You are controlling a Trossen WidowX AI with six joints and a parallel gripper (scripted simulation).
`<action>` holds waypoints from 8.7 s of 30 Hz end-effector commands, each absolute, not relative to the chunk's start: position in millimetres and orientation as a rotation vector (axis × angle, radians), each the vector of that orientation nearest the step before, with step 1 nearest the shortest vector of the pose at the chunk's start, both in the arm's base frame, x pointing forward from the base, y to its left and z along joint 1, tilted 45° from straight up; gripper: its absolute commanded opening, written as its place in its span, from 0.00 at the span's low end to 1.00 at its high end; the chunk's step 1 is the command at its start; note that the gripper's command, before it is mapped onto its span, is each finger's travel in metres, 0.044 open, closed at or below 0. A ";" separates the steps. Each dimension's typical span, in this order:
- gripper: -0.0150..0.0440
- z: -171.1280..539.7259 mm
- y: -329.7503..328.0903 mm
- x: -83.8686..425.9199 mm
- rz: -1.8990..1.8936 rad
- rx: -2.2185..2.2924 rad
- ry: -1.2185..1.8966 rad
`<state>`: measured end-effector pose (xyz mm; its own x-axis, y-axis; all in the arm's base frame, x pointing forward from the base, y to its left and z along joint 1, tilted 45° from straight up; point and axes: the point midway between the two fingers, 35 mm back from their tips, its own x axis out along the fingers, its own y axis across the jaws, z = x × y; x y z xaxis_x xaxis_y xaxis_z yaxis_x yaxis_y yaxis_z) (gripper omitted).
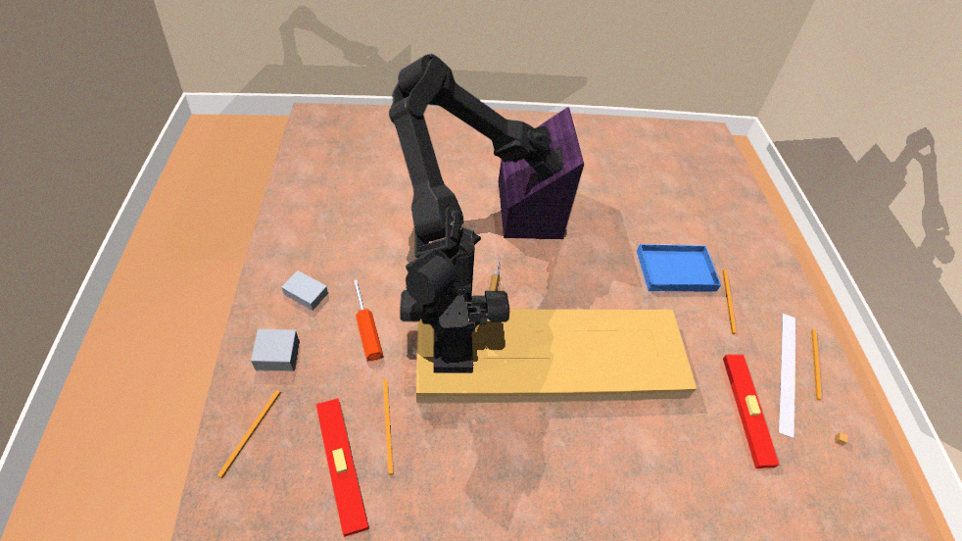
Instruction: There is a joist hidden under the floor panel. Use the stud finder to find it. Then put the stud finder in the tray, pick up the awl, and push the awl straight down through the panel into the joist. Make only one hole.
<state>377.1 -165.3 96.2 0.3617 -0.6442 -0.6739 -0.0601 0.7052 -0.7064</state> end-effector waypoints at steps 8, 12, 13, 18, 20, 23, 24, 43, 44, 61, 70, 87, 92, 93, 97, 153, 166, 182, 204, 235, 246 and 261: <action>0.25 128.4 -133.6 377.3 -0.422 -0.717 1.161; 0.25 150.0 -114.2 373.6 -0.425 -0.717 1.161; 0.25 155.5 -109.4 372.3 -0.426 -0.717 1.161; 0.25 169.0 -98.1 368.1 -0.428 -0.719 1.159; 0.25 166.1 -94.6 369.9 -0.416 -0.724 1.162; 0.25 154.6 -80.2 376.2 -0.366 -0.744 1.172; 0.25 149.0 -73.1 378.9 -0.342 -0.754 1.176; 0.25 33.9 72.6 386.6 0.114 -0.964 1.267; 0.25 27.8 79.9 384.6 0.136 -0.976 1.271; 0.25 -74.1 186.0 317.8 0.500 -1.192 1.346; 0.25 -124.7 221.6 263.6 0.671 -1.319 1.385; 0.25 -209.8 238.7 146.9 0.941 -1.585 1.456; 0.25 -225.1 233.7 123.3 0.986 -1.645 1.470; 0.25 -225.4 233.5 123.4 0.986 -1.645 1.470; 0.25 -229.6 230.3 124.3 0.986 -1.645 1.470; 0.57 -296.7 164.4 131.7 0.978 -1.645 1.478; 1.00 -237.3 223.6 125.3 0.984 -1.642 1.476; 1.00 -122.7 128.5 269.1 0.350 -1.135 1.510; 1.00 26.7 -128.5 257.4 -0.707 -0.482 1.409; 1.00 3.2 -146.6 251.6 -0.704 -0.483 1.413; 1.00 -8.8 -159.3 252.2 -0.707 -0.484 1.411; 0.51 -11.4 -162.2 252.1 -0.708 -0.484 1.410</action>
<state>252.0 -162.4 -10.7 0.0118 -0.7005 -0.7136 0.1602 0.7057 -0.6901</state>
